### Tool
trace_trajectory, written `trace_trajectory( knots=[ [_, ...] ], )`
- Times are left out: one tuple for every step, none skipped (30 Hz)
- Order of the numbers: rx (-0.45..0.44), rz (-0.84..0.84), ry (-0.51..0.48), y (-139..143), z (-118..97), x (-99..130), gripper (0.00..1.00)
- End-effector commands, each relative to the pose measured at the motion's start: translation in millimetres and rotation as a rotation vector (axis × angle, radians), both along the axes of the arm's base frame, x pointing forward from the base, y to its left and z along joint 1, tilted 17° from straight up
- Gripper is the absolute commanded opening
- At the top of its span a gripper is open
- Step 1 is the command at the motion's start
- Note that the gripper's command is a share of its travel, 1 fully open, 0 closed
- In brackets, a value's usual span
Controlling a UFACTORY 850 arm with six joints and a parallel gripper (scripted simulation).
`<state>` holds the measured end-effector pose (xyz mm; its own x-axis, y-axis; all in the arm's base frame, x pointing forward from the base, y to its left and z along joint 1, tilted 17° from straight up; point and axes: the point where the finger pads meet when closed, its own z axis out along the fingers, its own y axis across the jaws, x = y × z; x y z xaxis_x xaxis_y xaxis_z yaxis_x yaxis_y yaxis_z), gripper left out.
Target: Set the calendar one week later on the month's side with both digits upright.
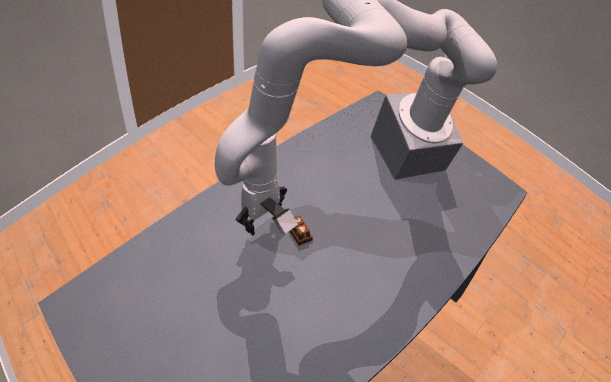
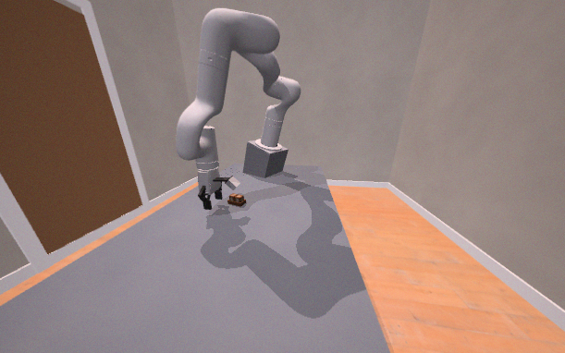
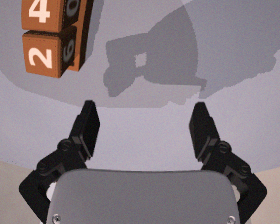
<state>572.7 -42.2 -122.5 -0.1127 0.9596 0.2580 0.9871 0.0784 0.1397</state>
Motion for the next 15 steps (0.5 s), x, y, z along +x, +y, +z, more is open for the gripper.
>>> trace_trajectory(
  knots=[
    [0.000,0.000,-0.002,-0.4,0.7,0.9,1.00],
    [0.000,0.000,-0.002,-0.4,0.7,0.9,1.00],
    [0.000,0.000,-0.002,-0.4,0.7,0.9,1.00],
    [0.000,0.000,-0.002,-0.4,0.8,0.9,1.00],
    [0.000,0.000,-0.002,-0.5,1.2,0.9,1.00],
    [0.000,0.000,-0.002,-0.8,2.3,0.7,1.00],
    [0.000,0.000,-0.002,-0.8,2.3,0.7,1.00],
    [0.000,0.000,-0.002,-0.8,2.3,0.7,1.00],
    [0.000,0.000,-0.002,-1.3,4.0,0.5,1.00],
    [0.000,0.000,-0.002,-2.0,6.4,0.2,1.00],
    [0.000,0.000,-0.002,-2.8,9.4,-0.1,1.00],
    [0.000,0.000,-0.002,-3.8,12.7,-0.5,1.00],
    [0.000,0.000,-0.002,-4.7,16.2,-0.9,1.00],
    [0.000,0.000,-0.002,-5.7,19.7,-1.4,1.00],
    [0.000,0.000,-0.002,-6.6,22.9,-1.7,1.00]
  ],
)
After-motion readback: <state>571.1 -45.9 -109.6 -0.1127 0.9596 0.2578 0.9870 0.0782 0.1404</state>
